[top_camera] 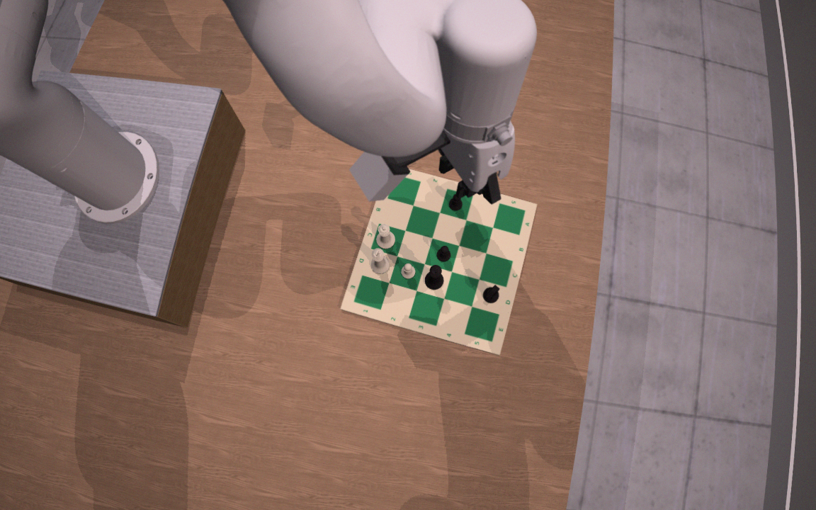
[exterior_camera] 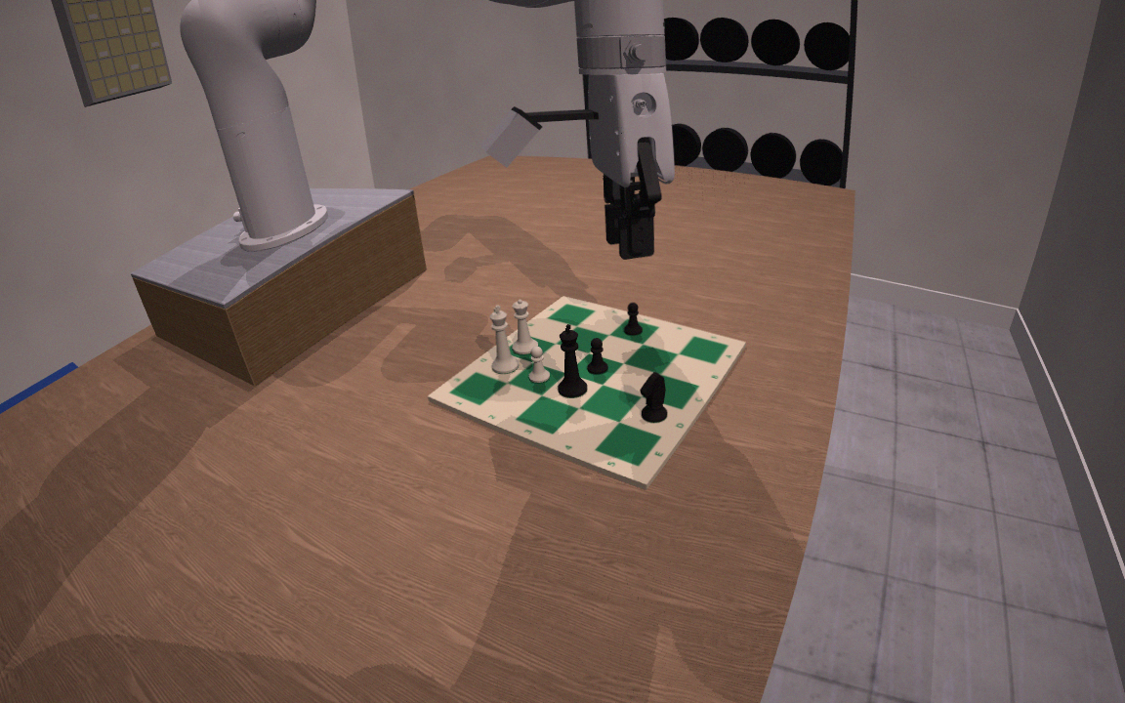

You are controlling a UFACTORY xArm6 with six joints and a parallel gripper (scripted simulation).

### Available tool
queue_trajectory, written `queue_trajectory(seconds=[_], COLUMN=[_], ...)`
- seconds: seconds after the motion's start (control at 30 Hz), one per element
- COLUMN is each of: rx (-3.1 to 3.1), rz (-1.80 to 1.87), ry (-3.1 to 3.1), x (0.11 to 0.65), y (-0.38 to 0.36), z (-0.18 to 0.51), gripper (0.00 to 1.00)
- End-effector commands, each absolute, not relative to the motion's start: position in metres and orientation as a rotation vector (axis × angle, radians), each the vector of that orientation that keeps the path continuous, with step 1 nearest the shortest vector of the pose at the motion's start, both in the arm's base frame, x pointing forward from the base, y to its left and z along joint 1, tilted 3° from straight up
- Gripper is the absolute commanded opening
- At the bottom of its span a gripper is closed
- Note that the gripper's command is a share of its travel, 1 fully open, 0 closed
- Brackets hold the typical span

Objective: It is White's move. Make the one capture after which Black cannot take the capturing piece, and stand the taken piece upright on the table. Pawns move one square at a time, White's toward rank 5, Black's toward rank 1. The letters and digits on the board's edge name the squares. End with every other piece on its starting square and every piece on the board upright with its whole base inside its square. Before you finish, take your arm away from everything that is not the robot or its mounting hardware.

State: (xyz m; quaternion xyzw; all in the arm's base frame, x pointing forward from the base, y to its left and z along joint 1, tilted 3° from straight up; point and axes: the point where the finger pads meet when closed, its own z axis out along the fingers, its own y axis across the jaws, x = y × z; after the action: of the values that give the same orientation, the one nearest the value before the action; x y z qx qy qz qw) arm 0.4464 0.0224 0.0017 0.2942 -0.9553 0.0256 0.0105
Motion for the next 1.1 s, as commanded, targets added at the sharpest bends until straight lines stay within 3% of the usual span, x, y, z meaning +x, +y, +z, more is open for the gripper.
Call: queue_trajectory(seconds=[0.0,1.07], rx=[0.919,0.919], rz=[0.081,0.081], ry=[-2.985,-2.985], x=[0.448,0.448], y=[0.023,0.021], z=[0.003,-0.023], gripper=[0.34,0.34])
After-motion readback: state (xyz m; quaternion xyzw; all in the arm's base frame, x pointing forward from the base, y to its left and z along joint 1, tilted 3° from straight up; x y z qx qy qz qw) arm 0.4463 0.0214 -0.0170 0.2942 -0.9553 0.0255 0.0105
